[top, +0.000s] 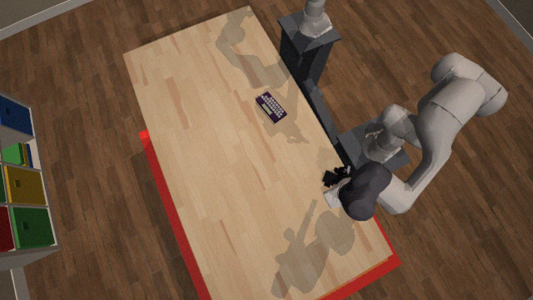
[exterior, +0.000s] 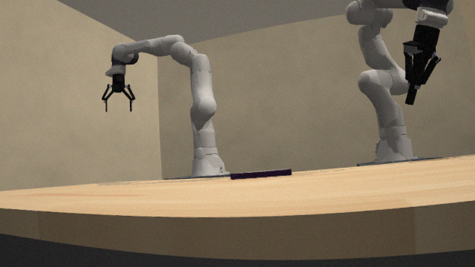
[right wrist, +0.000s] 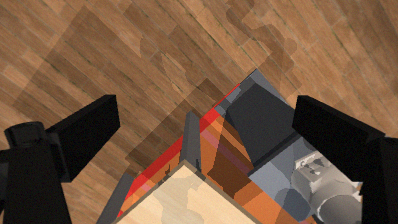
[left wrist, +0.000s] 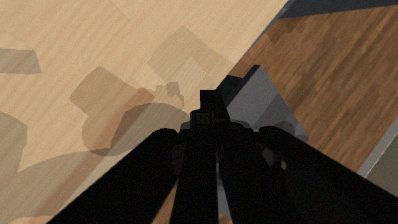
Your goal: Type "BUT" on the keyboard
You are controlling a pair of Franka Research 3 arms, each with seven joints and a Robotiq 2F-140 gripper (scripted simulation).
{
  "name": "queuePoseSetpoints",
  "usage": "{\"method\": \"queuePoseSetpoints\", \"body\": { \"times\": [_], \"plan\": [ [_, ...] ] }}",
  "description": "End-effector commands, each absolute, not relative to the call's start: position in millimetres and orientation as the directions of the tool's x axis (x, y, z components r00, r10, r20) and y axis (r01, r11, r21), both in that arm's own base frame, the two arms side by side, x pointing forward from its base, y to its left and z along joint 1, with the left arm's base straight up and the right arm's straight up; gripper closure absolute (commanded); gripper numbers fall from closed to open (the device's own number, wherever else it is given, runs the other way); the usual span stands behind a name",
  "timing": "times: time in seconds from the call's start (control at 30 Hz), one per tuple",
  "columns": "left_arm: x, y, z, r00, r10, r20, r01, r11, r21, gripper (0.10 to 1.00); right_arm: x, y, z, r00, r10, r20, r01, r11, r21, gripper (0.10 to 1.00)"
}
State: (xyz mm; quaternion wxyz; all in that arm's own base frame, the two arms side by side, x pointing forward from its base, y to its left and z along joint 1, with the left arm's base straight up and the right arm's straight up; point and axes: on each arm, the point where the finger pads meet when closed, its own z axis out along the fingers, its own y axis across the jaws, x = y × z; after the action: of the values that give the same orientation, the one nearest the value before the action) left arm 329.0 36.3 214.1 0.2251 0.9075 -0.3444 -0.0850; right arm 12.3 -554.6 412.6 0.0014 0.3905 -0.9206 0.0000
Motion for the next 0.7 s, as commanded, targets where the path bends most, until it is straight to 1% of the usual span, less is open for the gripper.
{"method": "queuePoseSetpoints", "body": {
  "times": [0.0,0.67],
  "plan": [
    [336,36,211,0.797,-0.602,-0.060,-0.516,-0.728,0.452,0.999,11,-554,413,-0.692,-0.722,0.000,-0.722,0.692,0.000,0.098],
    [366,14,198,0.826,-0.536,-0.173,-0.437,-0.804,0.404,0.999,11,-554,413,-0.692,-0.722,0.000,-0.722,0.692,0.000,0.098]
  ]
}}
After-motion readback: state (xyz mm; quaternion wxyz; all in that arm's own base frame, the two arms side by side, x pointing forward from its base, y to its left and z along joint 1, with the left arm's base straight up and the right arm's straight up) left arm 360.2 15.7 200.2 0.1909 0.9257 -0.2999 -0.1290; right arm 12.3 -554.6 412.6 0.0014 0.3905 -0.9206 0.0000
